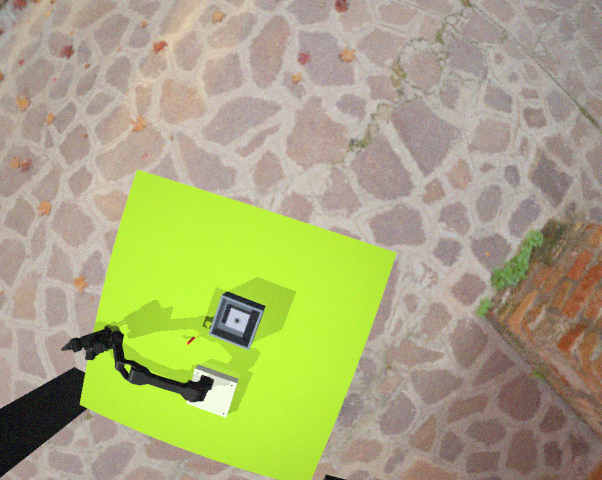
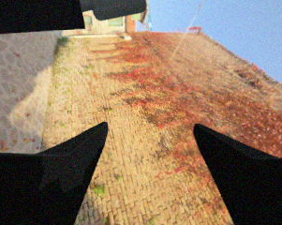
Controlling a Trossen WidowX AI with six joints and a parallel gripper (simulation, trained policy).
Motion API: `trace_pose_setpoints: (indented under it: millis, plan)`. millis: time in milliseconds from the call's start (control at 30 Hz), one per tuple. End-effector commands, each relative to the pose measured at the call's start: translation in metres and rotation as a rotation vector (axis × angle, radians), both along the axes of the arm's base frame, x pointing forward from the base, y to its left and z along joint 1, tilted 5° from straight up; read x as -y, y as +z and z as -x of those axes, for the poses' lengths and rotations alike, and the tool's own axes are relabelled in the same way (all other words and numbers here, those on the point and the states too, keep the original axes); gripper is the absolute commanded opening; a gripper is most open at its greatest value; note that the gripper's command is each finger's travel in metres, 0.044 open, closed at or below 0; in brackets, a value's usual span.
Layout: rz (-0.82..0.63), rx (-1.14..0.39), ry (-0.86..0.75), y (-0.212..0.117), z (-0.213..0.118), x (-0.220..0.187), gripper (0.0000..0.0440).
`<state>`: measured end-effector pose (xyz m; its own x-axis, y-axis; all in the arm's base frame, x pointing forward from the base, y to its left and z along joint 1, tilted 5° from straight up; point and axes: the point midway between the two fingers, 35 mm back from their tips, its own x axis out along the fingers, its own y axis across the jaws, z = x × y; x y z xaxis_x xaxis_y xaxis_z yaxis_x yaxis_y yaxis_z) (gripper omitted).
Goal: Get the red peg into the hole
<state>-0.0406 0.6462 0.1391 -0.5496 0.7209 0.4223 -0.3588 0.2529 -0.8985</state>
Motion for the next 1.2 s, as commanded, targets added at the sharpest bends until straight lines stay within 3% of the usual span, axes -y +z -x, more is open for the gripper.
trace_pose_setpoints:
  millis: [0,67,600,1167]
  plan:
    - [0.029,-0.015,-0.009,0.002,-0.004,-0.003,0.0418]
    - [0.090,-0.049,-0.024,0.003,-0.013,-0.008,0.0440]
    - [0.528,-0.371,-0.148,0.012,-0.104,-0.022,0.0440]
    - [0.899,-0.794,-0.334,0.021,-0.198,0.011,0.0440]
